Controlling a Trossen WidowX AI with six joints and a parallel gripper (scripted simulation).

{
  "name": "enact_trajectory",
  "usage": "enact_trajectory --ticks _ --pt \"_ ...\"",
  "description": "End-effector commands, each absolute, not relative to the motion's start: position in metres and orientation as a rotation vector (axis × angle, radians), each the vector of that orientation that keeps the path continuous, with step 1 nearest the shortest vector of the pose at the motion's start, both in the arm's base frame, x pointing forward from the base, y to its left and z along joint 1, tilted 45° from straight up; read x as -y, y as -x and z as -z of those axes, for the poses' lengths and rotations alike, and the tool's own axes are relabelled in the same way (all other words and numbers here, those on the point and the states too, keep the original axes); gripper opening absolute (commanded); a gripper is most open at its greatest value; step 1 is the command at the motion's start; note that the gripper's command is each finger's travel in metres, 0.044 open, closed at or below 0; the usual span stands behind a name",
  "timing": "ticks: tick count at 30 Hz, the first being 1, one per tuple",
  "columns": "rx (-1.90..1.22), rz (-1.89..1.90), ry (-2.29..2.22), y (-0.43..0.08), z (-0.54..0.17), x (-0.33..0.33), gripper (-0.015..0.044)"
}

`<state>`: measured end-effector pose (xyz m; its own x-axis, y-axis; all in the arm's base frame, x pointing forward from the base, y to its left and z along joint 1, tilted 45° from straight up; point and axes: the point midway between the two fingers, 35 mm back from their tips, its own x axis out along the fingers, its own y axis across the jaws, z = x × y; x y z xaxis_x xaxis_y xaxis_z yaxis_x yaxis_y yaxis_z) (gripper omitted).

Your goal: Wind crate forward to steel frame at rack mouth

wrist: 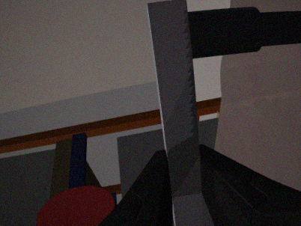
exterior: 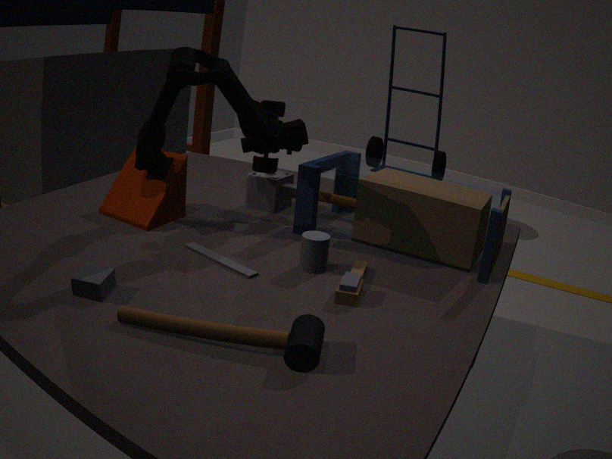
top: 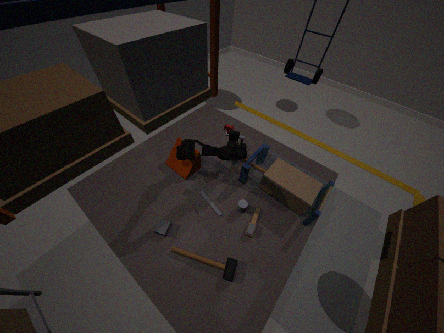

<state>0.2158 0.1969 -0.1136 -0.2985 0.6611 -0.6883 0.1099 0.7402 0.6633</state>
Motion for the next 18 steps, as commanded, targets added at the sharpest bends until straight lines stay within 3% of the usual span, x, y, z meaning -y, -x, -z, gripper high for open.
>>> enact_trajectory --ticks 1,18 --pt "-1.814 -0.631 -0.612 -0.216 0.112 -0.198 0.0" --pt "-1.822 -0.61 -0.602 -0.181 0.094 -0.162 0.0"
